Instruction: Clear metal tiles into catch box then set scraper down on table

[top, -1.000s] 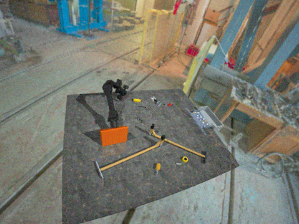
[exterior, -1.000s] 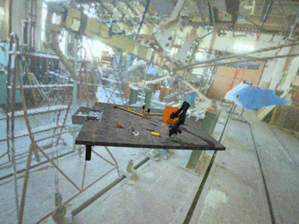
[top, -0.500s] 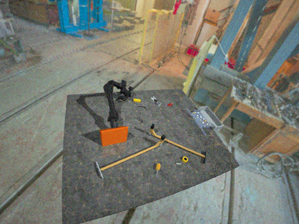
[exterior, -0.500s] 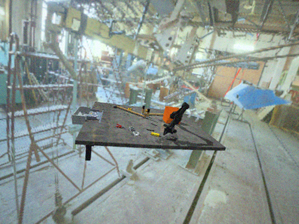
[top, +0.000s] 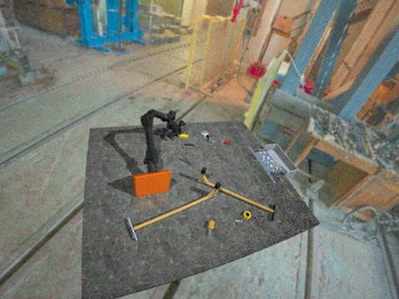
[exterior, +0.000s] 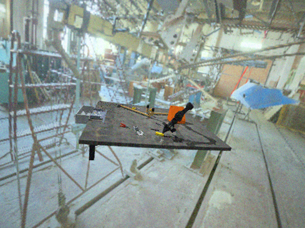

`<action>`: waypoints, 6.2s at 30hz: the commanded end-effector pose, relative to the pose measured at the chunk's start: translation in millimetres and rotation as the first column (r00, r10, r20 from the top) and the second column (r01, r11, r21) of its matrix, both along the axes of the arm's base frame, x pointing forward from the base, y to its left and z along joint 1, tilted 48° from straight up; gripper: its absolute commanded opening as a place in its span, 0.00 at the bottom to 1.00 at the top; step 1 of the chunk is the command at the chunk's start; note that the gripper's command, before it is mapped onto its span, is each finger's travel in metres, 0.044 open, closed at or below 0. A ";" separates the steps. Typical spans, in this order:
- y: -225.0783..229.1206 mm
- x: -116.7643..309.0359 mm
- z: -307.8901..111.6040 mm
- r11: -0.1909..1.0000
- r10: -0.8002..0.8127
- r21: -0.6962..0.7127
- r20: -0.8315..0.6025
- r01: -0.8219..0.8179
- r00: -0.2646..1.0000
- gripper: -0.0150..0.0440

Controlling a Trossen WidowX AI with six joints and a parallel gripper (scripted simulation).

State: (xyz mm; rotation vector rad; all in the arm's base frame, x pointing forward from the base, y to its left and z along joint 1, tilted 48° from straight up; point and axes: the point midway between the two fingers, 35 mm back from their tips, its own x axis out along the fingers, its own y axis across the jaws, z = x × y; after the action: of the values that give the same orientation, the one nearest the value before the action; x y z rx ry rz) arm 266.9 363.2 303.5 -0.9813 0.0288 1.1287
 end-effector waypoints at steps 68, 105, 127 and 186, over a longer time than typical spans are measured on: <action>-186.0 180.4 -165.4 0.829 -0.511 -0.185 -0.636 0.528 0.579 0.25; -322.2 204.1 -241.4 0.612 -0.523 -0.294 -0.847 0.734 0.097 0.25; -402.3 194.3 -281.7 0.459 -0.388 -0.365 -0.902 0.810 -0.187 0.25; -461.7 156.7 -365.9 0.258 -0.064 -0.465 -0.883 0.847 -0.465 0.25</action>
State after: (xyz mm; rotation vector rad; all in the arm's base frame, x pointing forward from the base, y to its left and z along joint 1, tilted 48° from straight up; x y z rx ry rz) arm 425.3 -104.7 -56.6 0.8225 1.2935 0.2877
